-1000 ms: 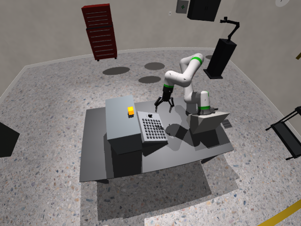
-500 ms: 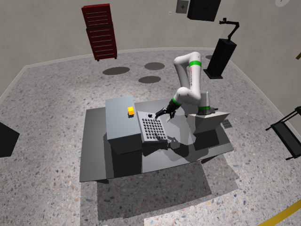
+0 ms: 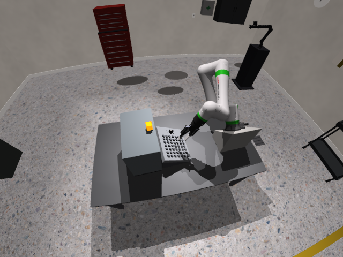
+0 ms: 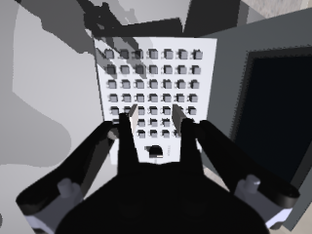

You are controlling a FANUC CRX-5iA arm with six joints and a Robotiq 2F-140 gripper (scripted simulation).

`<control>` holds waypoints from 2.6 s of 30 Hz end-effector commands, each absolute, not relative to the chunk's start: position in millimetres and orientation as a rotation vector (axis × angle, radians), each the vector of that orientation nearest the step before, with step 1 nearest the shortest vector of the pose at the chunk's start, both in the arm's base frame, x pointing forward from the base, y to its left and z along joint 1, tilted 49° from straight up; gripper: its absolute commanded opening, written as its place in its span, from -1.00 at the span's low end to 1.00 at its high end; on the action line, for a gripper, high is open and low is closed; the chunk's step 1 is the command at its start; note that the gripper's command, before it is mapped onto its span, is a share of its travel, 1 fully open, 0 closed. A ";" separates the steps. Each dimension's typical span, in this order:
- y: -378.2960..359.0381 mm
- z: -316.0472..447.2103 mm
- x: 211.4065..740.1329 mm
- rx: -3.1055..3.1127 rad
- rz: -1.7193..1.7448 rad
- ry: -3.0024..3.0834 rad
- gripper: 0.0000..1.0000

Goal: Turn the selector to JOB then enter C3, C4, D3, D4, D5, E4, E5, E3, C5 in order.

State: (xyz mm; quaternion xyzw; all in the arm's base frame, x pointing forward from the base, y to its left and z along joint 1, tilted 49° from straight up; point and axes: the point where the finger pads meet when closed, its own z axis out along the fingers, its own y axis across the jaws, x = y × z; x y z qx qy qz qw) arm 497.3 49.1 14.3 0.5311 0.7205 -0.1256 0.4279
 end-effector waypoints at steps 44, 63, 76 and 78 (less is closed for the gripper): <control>4.4 -28.3 531.5 1.326 -0.313 1.799 -1.00; -8.9 -40.9 541.6 1.326 -0.313 1.799 -1.00; -9.1 -41.1 541.8 1.326 -0.313 1.800 -1.00; -9.1 -41.1 541.8 1.326 -0.313 1.800 -1.00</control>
